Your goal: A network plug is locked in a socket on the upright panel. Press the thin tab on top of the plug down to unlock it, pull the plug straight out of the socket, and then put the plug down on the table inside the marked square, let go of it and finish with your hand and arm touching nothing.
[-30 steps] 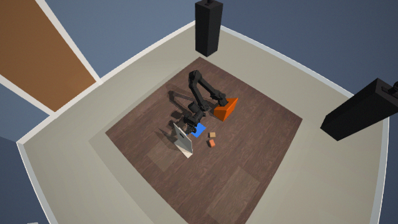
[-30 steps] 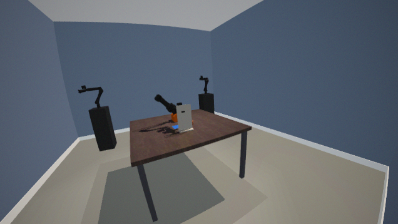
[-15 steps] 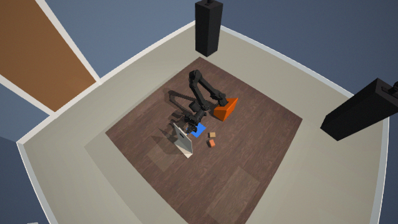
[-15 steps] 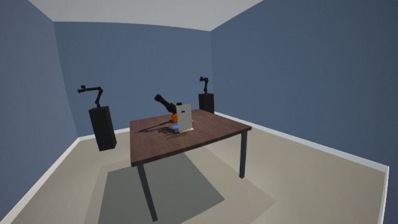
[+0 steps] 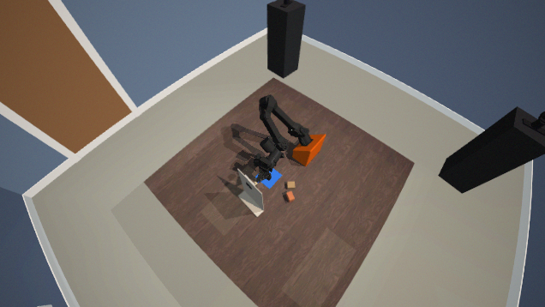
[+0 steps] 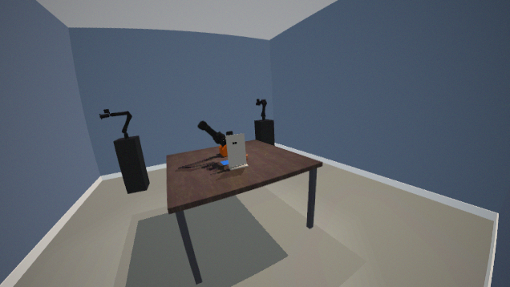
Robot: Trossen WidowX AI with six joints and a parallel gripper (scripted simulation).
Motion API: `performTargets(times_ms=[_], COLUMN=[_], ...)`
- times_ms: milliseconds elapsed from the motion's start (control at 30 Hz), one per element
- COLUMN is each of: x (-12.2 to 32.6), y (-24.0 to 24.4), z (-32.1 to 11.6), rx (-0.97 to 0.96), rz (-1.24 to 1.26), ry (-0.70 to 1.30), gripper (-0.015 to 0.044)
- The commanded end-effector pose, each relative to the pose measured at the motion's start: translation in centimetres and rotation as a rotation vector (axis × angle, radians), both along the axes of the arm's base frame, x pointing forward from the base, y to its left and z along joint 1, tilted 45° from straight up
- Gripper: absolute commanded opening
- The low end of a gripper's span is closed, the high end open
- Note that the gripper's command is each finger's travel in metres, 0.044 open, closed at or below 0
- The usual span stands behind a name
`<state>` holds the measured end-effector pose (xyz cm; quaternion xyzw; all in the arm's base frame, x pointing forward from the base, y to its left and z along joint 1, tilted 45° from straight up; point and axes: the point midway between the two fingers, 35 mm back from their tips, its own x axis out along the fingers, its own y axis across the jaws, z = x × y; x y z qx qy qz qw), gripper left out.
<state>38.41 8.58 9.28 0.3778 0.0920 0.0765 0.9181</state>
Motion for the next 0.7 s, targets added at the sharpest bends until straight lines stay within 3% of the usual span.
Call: performTargets(times_ms=[0,667], x=[-0.4,-1.5], y=[-0.1,-0.1], z=[-0.1,-0.2], rx=[-0.003,-0.003], rz=[-0.002,-0.002], ry=[0.000,0.001], gripper=[0.0000,0.0000])
